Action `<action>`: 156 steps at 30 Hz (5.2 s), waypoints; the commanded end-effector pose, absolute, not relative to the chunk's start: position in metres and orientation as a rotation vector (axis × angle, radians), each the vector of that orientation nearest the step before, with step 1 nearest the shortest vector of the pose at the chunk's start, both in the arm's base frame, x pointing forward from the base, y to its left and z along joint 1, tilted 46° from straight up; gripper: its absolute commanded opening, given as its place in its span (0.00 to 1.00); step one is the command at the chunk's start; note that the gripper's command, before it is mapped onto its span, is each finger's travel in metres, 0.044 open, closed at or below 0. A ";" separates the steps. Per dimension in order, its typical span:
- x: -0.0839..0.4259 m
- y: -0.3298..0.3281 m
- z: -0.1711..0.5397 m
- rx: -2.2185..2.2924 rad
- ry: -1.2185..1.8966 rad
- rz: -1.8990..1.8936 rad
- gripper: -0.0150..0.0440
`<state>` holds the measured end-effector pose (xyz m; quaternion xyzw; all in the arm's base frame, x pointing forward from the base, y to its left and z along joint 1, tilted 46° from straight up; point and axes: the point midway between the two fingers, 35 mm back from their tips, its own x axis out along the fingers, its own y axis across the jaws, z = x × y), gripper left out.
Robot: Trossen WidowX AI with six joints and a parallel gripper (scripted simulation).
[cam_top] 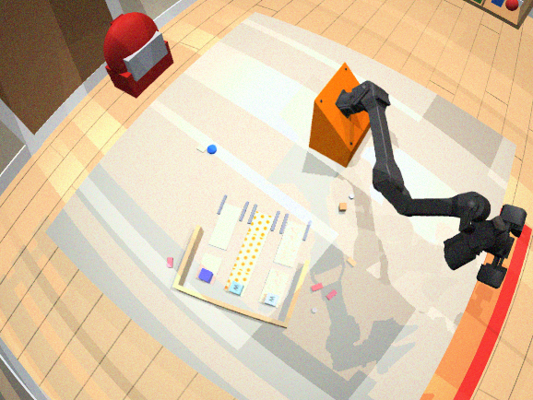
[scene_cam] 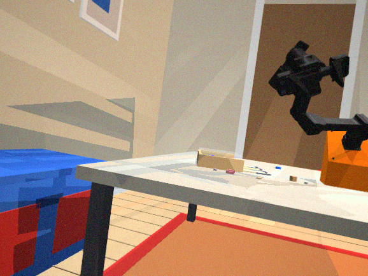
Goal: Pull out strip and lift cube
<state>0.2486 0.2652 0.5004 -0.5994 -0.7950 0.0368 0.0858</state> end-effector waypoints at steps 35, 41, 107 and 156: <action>-0.102 0.016 0.650 -0.933 -2.010 -1.327 0.93; -0.114 -0.074 0.638 -0.708 -1.807 -1.413 0.93; 0.305 -0.079 0.024 0.810 0.531 0.091 0.93; 0.387 -0.027 -0.067 0.512 1.323 0.674 0.25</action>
